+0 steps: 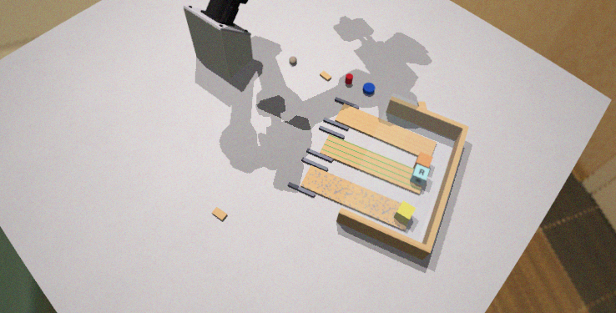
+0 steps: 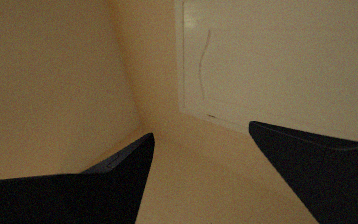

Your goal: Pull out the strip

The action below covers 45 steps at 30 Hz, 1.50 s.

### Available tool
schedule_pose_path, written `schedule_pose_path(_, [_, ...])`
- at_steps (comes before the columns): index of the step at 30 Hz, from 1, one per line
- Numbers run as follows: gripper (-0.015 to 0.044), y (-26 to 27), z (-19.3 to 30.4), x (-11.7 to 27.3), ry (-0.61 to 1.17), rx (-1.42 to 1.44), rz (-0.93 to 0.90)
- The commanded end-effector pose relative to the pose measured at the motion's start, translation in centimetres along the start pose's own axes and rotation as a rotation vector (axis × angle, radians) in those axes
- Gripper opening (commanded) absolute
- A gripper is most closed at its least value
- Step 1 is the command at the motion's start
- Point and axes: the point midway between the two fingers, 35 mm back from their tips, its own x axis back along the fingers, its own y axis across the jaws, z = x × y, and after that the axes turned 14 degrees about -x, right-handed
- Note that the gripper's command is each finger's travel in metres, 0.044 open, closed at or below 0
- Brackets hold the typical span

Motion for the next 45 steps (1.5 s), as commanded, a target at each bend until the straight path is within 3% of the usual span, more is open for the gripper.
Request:
schedule_pose_path(1, [0.0400, -3.4, -2.6, -1.9, -0.065, 0.031, 0.070])
schedule_pose_path(10, [0.0400, -14.9, -12.6, -4.2, -0.274, 0.139, 0.326])
schedule_pose_path(23, [0.0400, -24.4, -22.7, 0.7, -0.531, 0.208, 0.557])
schedule_pose_path(35, [0.0400, -32.9, -32.6, 16.1, -0.842, 0.351, 0.943])
schedule_pose_path(45, [0.0400, -33.2, -34.2, 32.3, -1.126, 0.450, 1.252])
